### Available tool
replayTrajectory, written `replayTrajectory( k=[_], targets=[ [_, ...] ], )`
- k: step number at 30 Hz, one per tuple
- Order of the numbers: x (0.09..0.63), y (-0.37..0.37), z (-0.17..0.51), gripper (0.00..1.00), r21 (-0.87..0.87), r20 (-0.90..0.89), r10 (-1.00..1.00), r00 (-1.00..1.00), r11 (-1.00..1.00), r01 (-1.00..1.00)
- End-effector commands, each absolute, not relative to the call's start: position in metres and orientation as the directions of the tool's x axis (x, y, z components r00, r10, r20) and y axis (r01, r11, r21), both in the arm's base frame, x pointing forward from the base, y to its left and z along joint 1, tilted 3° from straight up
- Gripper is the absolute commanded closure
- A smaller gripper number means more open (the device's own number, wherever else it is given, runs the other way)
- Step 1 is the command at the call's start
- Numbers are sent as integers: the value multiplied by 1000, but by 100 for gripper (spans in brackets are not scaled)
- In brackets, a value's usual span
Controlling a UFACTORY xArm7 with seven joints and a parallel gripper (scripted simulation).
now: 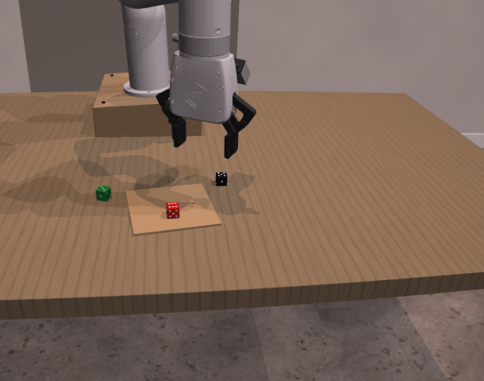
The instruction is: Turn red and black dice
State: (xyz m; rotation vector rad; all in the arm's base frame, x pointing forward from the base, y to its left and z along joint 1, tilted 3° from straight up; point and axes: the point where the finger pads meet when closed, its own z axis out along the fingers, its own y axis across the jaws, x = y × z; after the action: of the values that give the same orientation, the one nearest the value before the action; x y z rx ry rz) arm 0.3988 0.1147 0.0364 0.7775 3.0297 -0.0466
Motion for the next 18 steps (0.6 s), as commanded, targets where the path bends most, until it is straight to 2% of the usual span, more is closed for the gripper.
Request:
replayTrajectory(
  k=[1, 6, 18],
  targets=[
    [388, 125, 35, 0, -20, -41, 624, -780, 780, 625],
    [382, 130, 34, 0, -17, -42, 689, -723, 724, 690],
    [356, 145, 28, 0, 2, -50, 906, -420, 421, 907]
  ],
)
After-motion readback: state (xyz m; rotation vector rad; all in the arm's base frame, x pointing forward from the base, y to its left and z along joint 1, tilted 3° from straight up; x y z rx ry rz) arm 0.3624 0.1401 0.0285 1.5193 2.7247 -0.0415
